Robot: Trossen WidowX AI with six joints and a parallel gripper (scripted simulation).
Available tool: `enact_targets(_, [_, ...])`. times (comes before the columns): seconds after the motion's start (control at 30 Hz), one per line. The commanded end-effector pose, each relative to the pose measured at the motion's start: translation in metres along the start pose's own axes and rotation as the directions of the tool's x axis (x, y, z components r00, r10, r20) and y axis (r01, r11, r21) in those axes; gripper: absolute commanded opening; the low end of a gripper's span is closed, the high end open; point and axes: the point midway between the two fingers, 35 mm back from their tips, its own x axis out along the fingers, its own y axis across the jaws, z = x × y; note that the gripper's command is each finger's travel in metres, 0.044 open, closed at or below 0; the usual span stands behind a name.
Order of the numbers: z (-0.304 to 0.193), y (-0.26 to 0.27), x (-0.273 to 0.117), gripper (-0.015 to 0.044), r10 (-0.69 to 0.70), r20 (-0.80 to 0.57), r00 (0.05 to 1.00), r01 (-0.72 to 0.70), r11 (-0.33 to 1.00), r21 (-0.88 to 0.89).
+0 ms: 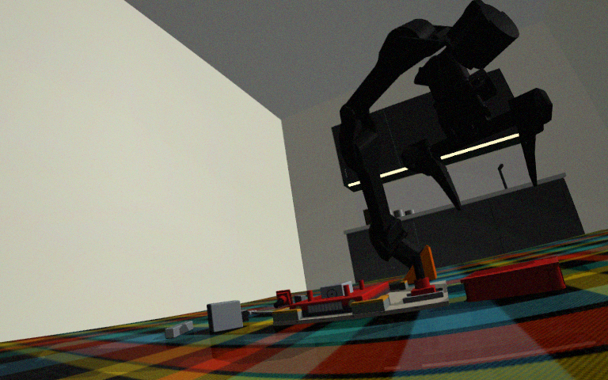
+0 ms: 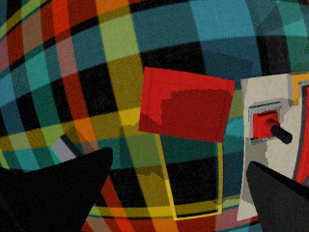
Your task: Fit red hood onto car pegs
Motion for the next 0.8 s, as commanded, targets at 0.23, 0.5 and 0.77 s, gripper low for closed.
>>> enact_targets(0.23, [0.01,-0.003,0.012,0.044,-0.007,-0.001,1.0,0.005,0.767,-0.642])
enact_targets(0.5, [0.016,-0.006,0.019,0.044,-0.011,-0.005,1.0,0.0,0.401,-0.916])
enact_targets(0.77, [0.021,-0.008,0.025,0.044,-0.015,-0.008,1.0,-0.008,0.037,-0.999])
